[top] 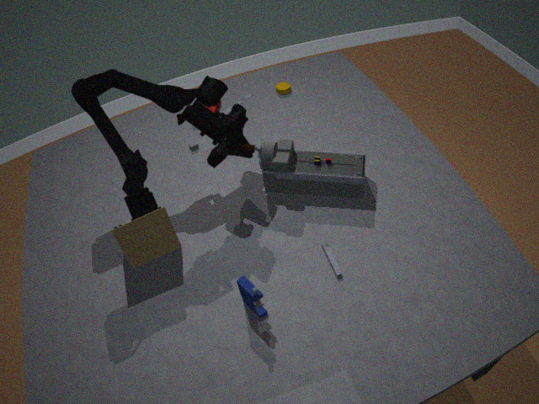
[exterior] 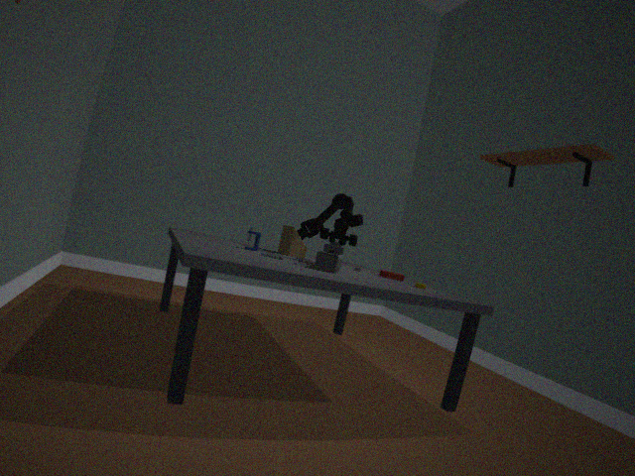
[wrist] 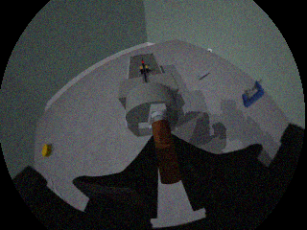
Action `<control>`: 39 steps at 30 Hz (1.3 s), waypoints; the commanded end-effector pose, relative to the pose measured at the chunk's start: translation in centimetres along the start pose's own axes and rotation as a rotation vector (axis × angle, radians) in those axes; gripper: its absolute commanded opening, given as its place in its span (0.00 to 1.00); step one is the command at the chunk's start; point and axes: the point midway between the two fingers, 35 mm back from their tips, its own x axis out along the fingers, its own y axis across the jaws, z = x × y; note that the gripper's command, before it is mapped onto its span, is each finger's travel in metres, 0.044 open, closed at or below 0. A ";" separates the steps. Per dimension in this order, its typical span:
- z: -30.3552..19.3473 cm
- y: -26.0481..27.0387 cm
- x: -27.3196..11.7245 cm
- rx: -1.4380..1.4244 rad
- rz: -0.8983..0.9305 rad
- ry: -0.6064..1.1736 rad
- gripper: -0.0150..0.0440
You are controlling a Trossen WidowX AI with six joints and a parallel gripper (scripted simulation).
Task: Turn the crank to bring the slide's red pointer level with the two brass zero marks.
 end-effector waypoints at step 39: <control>-0.8 2.9 0.8 -0.003 0.025 -0.002 0.25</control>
